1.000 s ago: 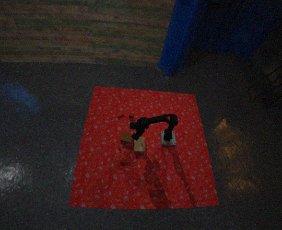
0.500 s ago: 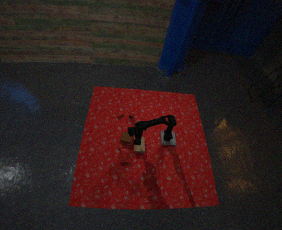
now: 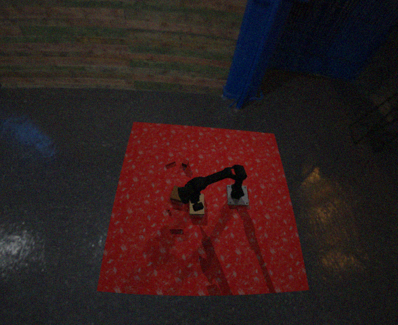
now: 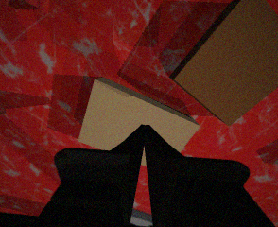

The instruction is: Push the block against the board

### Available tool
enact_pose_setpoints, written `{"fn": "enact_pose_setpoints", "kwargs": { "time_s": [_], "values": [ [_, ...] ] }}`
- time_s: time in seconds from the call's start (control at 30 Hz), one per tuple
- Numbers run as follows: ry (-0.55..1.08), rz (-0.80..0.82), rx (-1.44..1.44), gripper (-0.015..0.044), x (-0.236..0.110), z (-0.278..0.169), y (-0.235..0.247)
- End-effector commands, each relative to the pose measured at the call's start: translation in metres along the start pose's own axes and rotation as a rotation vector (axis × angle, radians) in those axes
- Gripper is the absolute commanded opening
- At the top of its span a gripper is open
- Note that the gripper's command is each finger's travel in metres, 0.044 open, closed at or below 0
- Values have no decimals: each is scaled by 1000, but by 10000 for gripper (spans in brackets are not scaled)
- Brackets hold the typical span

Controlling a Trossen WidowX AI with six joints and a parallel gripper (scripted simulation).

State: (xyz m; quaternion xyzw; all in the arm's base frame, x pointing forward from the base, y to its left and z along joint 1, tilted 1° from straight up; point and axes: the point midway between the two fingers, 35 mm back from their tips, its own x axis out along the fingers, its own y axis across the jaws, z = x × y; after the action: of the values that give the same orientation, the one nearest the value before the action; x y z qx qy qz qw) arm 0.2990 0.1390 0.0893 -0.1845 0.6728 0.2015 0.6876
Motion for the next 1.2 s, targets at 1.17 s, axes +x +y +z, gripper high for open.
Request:
{"fn": "enact_pose_setpoints", "kwargs": {
  "time_s": [1.17],
  "values": [
    [1, 8, -1161, 0, 7, 38, 91]
  ]
}}
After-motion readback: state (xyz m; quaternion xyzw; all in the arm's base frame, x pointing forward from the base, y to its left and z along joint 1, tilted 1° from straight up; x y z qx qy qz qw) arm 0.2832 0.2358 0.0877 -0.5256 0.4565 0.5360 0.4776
